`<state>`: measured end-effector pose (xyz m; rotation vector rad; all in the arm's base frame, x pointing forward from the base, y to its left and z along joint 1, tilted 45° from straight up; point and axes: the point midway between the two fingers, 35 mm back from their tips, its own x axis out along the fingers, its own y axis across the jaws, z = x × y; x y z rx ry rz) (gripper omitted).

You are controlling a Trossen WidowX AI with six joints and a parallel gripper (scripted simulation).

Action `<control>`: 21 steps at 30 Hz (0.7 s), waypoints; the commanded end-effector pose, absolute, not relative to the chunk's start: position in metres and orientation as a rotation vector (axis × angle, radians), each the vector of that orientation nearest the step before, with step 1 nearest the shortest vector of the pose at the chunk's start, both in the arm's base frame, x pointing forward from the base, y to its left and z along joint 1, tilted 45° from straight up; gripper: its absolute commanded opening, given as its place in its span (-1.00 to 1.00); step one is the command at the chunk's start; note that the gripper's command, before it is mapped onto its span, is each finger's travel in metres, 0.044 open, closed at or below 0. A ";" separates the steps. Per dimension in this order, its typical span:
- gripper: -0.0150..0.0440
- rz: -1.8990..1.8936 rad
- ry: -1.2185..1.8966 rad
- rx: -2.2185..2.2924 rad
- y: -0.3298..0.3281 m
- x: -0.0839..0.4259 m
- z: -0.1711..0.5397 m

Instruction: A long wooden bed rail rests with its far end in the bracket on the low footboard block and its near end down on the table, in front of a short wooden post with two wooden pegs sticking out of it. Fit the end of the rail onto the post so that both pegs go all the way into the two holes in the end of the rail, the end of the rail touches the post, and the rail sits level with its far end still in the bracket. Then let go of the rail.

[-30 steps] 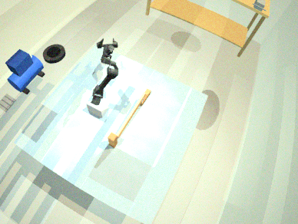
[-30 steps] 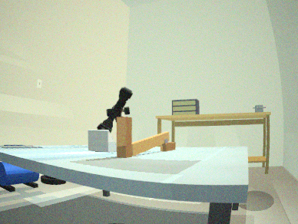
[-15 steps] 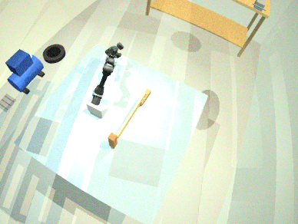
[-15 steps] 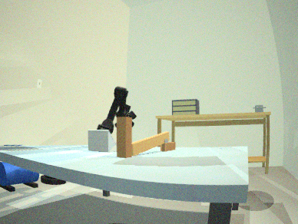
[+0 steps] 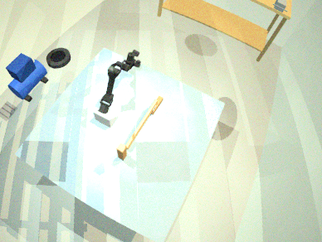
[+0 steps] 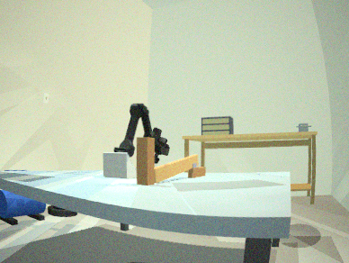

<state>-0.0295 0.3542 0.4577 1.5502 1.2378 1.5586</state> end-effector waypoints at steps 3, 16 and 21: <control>1.00 1.500 1.045 1.409 0.372 0.010 0.443; 1.00 1.292 0.667 1.028 0.382 0.128 0.405; 1.00 1.170 0.539 0.826 0.370 0.190 0.384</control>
